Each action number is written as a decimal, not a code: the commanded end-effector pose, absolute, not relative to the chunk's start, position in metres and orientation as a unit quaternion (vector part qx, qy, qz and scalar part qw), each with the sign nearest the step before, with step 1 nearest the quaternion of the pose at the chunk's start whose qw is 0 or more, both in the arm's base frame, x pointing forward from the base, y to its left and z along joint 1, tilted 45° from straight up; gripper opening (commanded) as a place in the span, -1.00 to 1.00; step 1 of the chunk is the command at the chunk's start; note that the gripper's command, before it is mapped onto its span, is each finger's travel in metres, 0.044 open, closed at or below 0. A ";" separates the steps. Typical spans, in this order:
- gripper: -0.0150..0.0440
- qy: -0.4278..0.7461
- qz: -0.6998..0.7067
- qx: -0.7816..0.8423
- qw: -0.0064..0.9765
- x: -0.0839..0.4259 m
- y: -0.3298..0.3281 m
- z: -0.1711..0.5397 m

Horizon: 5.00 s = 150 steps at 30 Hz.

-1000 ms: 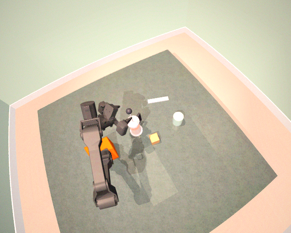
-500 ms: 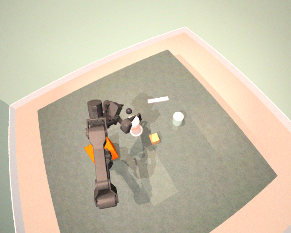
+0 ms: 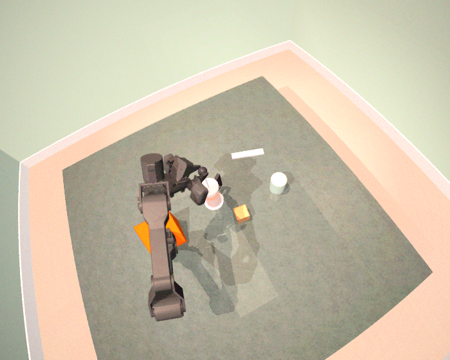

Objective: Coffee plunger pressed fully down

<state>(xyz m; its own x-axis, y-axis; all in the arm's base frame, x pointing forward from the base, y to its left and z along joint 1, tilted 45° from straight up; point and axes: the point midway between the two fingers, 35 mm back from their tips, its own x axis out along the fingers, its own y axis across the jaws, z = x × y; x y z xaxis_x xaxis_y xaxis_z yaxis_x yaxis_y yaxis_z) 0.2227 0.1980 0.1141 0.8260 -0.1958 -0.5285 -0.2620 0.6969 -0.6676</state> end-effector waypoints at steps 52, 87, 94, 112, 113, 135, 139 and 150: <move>-0.06 0.296 0.022 -0.389 0.872 0.228 0.155 0.061; -0.06 0.294 0.021 -0.390 0.872 0.240 0.139 0.040; -0.06 0.294 0.021 -0.390 0.872 0.241 0.140 0.040; -0.06 0.288 0.023 -0.384 0.877 0.242 0.144 0.041; -0.06 0.288 0.023 -0.384 0.877 0.242 0.144 0.041; 1.00 0.288 0.023 -0.384 0.877 0.242 0.144 0.041; 1.00 0.292 0.023 -0.385 0.875 0.239 0.157 0.053; 1.00 0.295 0.020 -0.390 0.872 0.221 0.190 0.107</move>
<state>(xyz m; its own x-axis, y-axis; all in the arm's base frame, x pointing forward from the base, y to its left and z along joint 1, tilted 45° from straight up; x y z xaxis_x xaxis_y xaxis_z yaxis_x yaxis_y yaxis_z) 0.2239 0.1879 0.0982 0.8244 -0.1895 -0.5334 -0.2722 0.6935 -0.6671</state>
